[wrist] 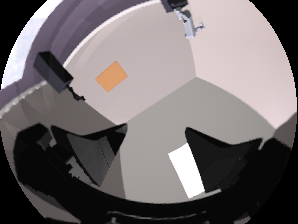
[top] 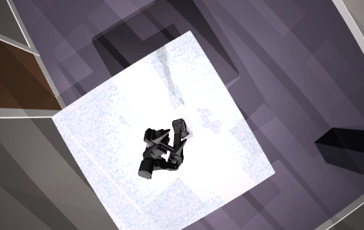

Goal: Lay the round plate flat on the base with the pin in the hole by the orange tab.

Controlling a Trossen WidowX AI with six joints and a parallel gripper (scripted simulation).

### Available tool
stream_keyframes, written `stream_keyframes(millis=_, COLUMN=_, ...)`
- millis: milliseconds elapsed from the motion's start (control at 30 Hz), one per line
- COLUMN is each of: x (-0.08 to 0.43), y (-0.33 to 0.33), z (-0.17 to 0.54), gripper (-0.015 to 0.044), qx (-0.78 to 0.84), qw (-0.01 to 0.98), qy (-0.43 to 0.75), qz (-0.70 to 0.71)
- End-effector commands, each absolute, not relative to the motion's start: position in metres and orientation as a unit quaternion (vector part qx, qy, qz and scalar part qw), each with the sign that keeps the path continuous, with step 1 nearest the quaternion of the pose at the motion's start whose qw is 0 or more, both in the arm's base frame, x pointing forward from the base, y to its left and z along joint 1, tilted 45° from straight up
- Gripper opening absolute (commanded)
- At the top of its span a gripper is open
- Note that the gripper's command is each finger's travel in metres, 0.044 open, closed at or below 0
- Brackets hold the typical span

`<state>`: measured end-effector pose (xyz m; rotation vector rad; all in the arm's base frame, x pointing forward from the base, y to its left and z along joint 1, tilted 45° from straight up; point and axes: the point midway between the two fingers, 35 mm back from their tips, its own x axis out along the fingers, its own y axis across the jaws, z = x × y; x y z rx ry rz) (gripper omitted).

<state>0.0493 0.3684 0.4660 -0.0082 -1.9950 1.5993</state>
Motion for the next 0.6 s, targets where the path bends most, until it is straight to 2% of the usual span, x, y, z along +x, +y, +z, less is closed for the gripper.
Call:
stream_keyframes(millis=0, x=0.047, y=0.365, z=0.468, gripper=0.0374, qx=0.002, qw=0.286, qy=-0.747, qz=0.600)
stream_keyframes(millis=100, x=-0.003, y=0.323, z=0.499, gripper=0.0295, qx=0.070, qw=0.237, qy=-0.740, qz=0.625)
stream_keyframes(millis=300, x=-0.046, y=0.281, z=0.520, gripper=0.0137, qx=0.132, qw=0.184, qy=-0.733, qz=0.641)
stream_keyframes(millis=467, x=-0.098, y=0.203, z=0.544, gripper=0.0006, qx=0.220, qw=0.087, qy=-0.713, qz=0.661)
stream_keyframes(millis=567, x=-0.111, y=0.167, z=0.552, gripper=0.0000, qx=0.253, qw=0.051, qy=-0.712, qz=0.653)
